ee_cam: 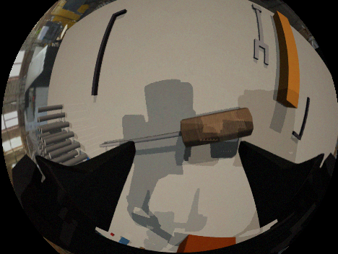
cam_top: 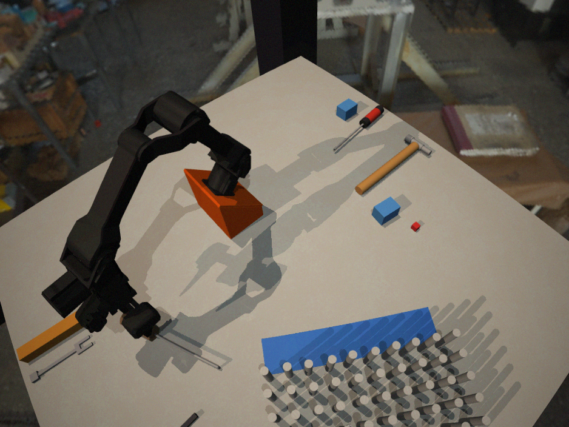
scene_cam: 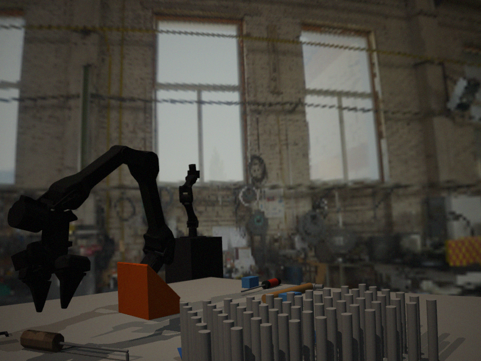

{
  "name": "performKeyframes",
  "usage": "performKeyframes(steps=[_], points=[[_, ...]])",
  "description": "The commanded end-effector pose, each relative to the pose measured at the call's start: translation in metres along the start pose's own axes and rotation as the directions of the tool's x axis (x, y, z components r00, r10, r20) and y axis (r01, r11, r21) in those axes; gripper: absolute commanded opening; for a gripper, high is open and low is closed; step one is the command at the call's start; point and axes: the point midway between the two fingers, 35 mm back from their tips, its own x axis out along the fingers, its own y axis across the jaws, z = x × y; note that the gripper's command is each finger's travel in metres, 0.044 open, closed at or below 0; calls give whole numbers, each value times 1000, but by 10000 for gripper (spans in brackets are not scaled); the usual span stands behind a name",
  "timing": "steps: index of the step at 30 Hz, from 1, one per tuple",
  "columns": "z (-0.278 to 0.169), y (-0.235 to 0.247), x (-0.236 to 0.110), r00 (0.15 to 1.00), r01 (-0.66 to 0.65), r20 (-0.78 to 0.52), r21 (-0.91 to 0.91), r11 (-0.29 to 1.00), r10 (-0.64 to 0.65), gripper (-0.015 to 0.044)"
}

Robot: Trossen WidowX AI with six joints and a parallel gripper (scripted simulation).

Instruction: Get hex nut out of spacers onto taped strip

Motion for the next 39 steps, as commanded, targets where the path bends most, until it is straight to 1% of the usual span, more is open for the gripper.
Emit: performKeyframes(steps=[1, 5, 6, 7, 24, 30, 39], points=[[6, -25, -4, 994, -59, -6, 819, 570, 110, 440], [6, -32, -5, 991, -40, -5, 943, 330, 135, 440], [6, -33, -5, 990, -35, -5, 959, 280, 138, 440], [6, -34, -5, 990, -32, -4, 965, 259, 140, 440], [6, -34, -5, 990, -32, -4, 966, 257, 140, 440], [6, -34, -5, 990, -32, -4, 966, 257, 140, 282], [6, -34, -5, 990, -32, -4, 966, 257, 140, 280]])
